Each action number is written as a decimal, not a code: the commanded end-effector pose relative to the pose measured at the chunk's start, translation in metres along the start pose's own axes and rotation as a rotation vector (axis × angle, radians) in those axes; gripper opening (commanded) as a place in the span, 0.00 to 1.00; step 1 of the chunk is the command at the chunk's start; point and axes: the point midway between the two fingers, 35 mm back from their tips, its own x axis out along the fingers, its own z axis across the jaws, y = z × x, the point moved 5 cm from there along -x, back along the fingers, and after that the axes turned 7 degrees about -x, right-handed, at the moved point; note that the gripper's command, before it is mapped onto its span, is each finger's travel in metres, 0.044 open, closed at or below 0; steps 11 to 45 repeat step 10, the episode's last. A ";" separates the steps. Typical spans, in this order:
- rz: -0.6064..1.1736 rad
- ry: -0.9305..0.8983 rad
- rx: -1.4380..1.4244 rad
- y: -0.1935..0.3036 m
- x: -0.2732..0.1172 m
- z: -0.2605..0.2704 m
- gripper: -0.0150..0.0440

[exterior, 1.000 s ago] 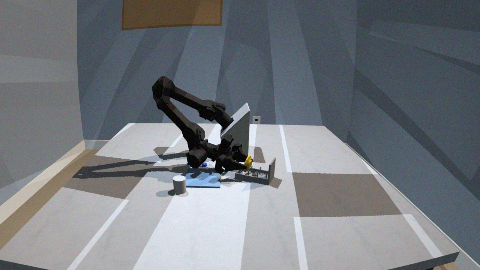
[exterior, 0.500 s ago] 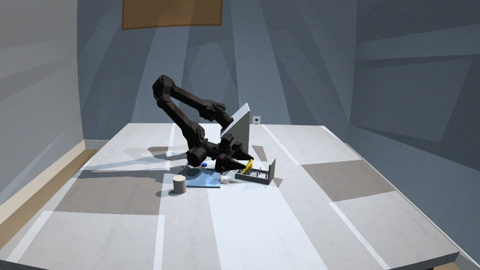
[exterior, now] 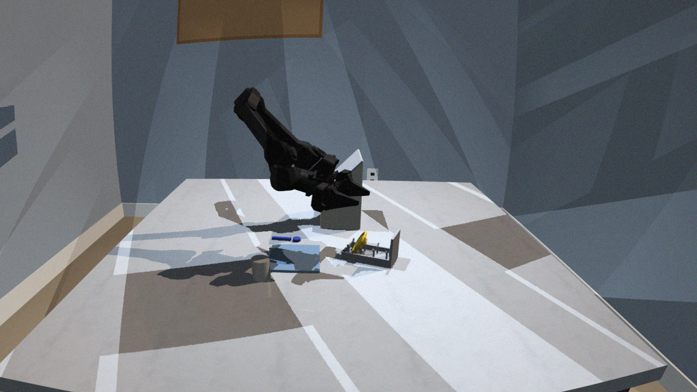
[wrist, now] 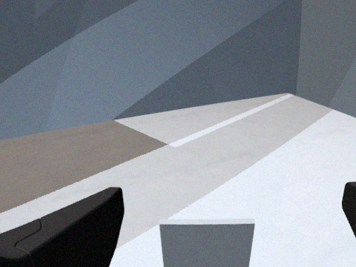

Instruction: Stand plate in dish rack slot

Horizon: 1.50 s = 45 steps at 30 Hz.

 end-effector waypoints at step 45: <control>0.170 -0.119 0.248 -0.013 0.007 0.003 0.93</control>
